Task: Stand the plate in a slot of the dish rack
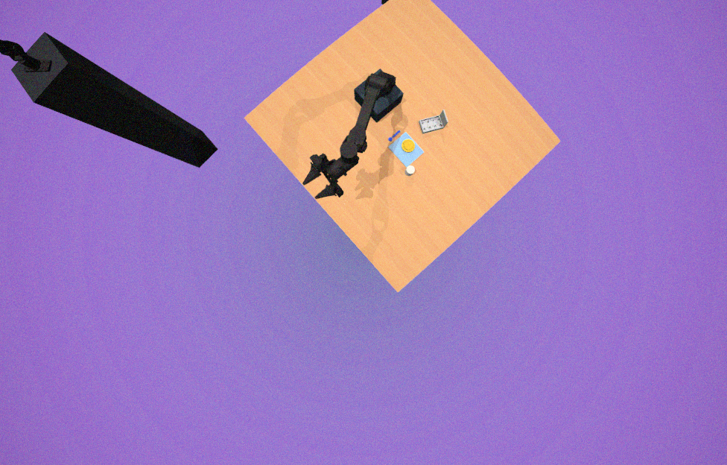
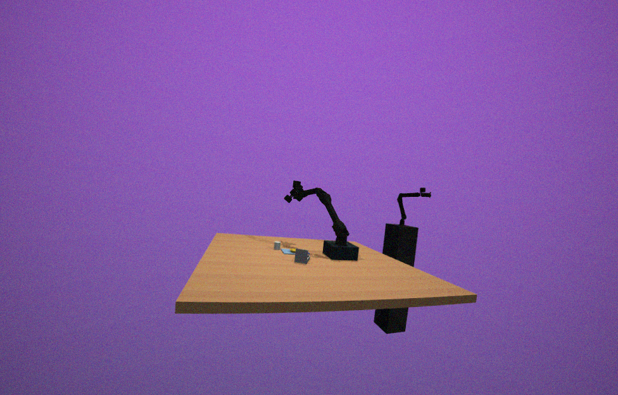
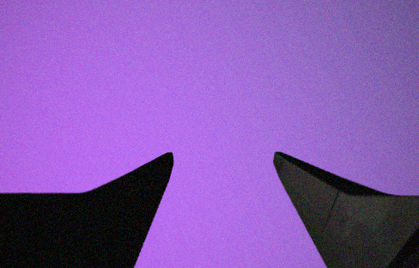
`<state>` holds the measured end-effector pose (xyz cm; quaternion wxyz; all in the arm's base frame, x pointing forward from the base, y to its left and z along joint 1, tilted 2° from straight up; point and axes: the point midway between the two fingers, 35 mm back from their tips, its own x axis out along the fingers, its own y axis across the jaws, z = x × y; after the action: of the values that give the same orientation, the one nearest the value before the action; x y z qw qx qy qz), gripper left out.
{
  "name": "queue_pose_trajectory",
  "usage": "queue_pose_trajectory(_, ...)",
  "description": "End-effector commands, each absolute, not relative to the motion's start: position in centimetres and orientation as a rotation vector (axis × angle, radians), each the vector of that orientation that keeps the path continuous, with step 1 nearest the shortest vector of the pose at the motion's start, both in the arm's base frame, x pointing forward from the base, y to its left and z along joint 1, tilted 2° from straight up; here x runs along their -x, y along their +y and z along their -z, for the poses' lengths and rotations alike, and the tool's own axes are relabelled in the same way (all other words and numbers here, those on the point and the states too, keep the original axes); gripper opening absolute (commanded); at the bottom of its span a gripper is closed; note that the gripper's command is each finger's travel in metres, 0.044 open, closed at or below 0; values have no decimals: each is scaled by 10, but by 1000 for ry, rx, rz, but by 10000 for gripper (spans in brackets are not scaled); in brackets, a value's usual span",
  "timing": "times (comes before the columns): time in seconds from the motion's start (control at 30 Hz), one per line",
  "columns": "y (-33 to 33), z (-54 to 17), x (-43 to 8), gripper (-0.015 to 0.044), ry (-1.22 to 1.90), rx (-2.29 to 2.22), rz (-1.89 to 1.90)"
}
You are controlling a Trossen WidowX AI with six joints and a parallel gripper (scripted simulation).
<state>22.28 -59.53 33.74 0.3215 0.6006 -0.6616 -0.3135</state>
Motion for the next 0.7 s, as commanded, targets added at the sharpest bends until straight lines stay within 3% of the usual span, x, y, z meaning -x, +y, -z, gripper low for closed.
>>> queue_pose_trajectory(0.0,-595,-337,-224,400,-1732,-1577,828)
queue_pose_trajectory(0.67,-539,-269,-305,400,-1037,-1475,1211)
